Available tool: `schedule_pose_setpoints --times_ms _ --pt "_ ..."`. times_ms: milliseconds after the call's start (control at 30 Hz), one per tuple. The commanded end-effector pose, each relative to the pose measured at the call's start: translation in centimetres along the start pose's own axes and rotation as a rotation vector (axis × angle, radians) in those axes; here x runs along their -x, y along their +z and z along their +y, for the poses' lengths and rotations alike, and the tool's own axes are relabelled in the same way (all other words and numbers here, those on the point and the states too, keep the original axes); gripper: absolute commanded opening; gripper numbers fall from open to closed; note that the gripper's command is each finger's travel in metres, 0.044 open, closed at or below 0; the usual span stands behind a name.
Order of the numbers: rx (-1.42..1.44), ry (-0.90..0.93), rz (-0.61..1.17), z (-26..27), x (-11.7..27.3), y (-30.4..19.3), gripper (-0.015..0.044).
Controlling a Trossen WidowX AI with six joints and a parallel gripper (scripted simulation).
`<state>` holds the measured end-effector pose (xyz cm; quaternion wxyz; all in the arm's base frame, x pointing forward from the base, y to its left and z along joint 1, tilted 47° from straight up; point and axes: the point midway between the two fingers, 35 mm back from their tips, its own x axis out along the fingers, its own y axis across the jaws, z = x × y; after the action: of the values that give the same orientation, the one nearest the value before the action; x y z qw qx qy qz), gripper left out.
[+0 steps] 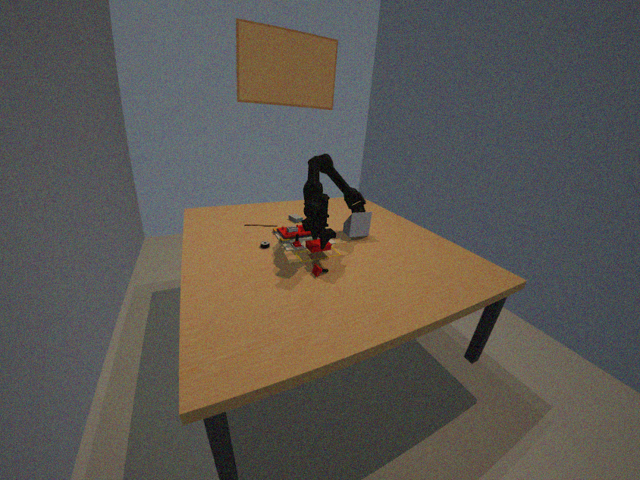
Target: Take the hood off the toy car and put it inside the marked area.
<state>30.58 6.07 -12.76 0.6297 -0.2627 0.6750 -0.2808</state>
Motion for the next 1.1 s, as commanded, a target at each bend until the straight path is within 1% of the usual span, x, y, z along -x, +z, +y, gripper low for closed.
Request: schedule_pose_setpoints --times_ms 0,1067 --pt "0.008 -0.005 0.0 -0.1 -0.4 -0.2 0.0" --pt "0.008 -0.007 0.0 -0.2 -2.0 -0.2 0.0"
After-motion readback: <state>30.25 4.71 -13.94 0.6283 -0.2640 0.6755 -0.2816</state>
